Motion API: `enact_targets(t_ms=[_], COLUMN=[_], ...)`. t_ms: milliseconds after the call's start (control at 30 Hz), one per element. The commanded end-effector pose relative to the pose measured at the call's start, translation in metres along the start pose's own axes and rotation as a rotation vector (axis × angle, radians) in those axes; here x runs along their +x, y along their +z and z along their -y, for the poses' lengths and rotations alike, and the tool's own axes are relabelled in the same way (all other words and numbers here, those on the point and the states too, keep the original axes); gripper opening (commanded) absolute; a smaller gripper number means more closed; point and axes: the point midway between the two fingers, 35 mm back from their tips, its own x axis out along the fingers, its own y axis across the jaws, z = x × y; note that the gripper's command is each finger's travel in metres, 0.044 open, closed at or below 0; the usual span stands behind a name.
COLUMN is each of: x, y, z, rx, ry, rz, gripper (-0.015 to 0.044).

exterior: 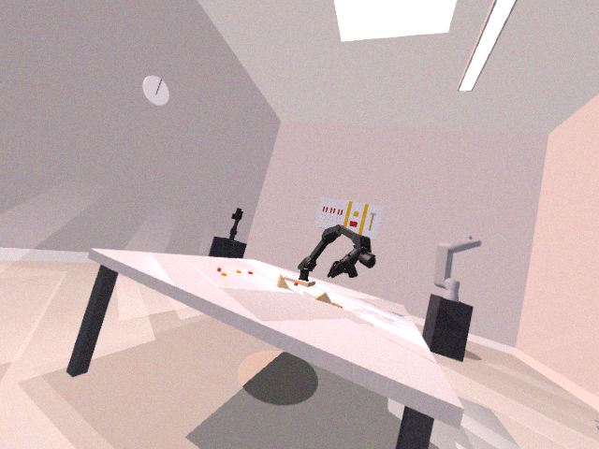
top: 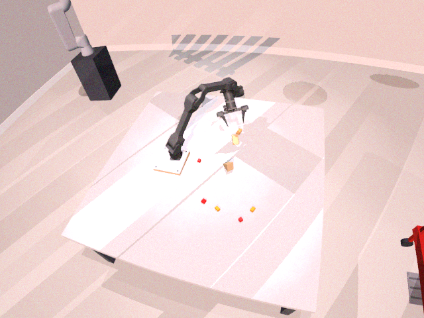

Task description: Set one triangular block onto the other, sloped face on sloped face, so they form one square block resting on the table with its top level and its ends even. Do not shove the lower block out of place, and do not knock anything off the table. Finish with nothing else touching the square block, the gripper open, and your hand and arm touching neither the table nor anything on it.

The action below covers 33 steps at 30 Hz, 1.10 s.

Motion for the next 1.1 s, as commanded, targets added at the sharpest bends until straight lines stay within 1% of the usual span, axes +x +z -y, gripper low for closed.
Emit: enact_targets(t_ms=[0,333,400,700,767,1067], x=[-0.015,-0.014,-0.002,0.079,0.084,0.084], y=[0.054,0.057,0.058,0.061,0.062,0.062], z=[-0.006,-0.006,-0.006,-0.014,-0.015,-0.016], rx=[0.047,0.051,0.047,-0.010,-0.017,-0.017], ry=[0.008,0.011,0.025,0.123,0.131,0.131], rz=[0.074,0.078,0.070,0.038,0.037,0.037], gripper=[0.0440,0.0440,0.0440,0.0440,0.0440,0.0440])
